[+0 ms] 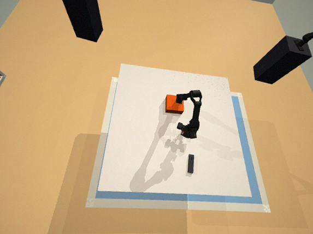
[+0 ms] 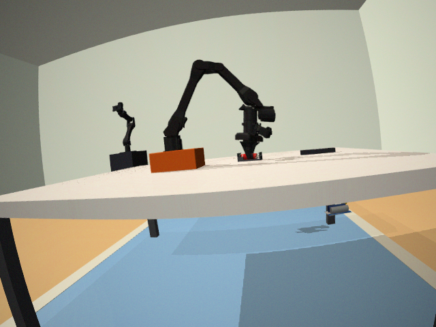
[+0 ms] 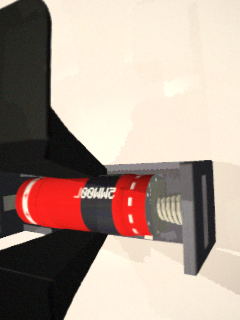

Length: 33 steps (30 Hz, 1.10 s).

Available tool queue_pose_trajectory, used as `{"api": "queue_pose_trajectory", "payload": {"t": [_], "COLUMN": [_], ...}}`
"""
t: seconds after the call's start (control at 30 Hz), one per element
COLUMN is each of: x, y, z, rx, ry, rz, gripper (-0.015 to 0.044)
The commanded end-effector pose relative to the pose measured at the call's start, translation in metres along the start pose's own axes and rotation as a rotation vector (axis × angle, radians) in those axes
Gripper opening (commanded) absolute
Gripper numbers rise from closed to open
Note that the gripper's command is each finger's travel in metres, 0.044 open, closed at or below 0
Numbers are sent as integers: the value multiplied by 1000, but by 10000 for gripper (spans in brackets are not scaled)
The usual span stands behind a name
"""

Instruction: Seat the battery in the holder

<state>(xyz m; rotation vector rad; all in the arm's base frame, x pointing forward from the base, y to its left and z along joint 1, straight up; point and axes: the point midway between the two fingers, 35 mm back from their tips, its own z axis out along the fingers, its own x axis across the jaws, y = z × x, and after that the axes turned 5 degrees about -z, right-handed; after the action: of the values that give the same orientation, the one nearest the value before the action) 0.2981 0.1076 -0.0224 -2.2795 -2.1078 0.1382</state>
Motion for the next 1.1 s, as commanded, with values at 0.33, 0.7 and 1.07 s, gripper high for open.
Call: {"api": "queue_pose_trajectory", "payload": {"t": [0.33, 0.7, 1.07], "x": [-1, 0, 0], "y": [2, -7, -10], "z": [-1, 1, 2], "rx": [-30, -29, -33], "ry": [-3, -1, 0], "rz": [9, 10, 10], "gripper": [80, 80, 80]}}
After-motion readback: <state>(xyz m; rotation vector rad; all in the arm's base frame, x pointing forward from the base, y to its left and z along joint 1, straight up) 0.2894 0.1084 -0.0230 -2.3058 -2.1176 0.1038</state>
